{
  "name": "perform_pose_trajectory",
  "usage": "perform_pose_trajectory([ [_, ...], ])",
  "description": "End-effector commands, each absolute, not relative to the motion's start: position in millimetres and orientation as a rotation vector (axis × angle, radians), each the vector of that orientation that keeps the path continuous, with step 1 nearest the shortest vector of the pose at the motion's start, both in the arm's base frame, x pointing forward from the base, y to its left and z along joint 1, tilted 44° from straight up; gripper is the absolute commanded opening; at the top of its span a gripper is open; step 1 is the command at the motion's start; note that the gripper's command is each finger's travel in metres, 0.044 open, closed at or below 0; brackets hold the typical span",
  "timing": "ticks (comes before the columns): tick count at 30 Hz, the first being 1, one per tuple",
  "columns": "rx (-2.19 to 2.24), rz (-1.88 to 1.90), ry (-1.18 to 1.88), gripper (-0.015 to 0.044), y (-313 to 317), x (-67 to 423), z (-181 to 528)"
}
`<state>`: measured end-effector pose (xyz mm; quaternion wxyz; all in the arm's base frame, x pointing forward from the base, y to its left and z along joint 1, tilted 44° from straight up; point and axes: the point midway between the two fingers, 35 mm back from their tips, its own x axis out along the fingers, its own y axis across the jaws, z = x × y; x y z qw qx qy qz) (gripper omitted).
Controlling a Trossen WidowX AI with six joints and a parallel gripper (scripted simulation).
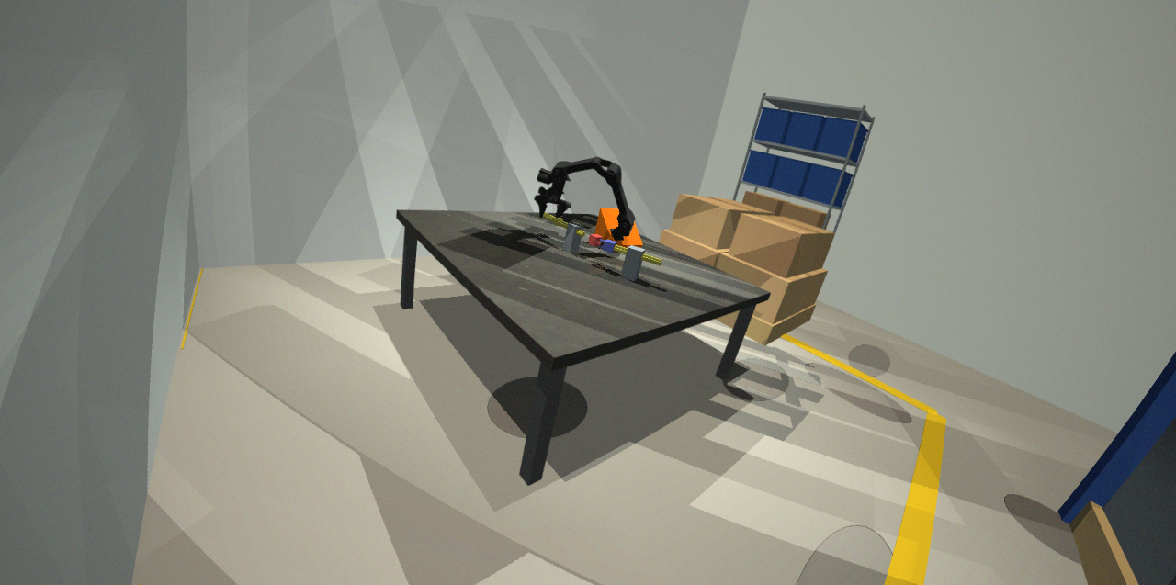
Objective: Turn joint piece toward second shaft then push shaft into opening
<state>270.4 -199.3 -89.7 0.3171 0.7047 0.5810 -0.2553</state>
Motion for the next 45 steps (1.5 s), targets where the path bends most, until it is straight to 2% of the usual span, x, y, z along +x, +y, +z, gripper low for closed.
perform_pose_trajectory([
  [1, 1.867, -0.676, 1.533, 0.044, -193.0, 270.3, -94.8],
  [13, 1.867, -0.675, 1.534, 0.044, -180.7, 273.7, -106.6],
  [26, 1.867, -0.675, 1.534, 0.0102, -180.7, 273.7, -106.6],
  [38, 1.867, -0.675, 1.534, 0.0102, -180.7, 273.7, -106.6],
  [40, 1.867, -0.675, 1.534, 0.0069, -180.7, 273.7, -106.6],
  [45, 1.867, -0.675, 1.534, 0.0067, -180.7, 273.7, -106.6],
])
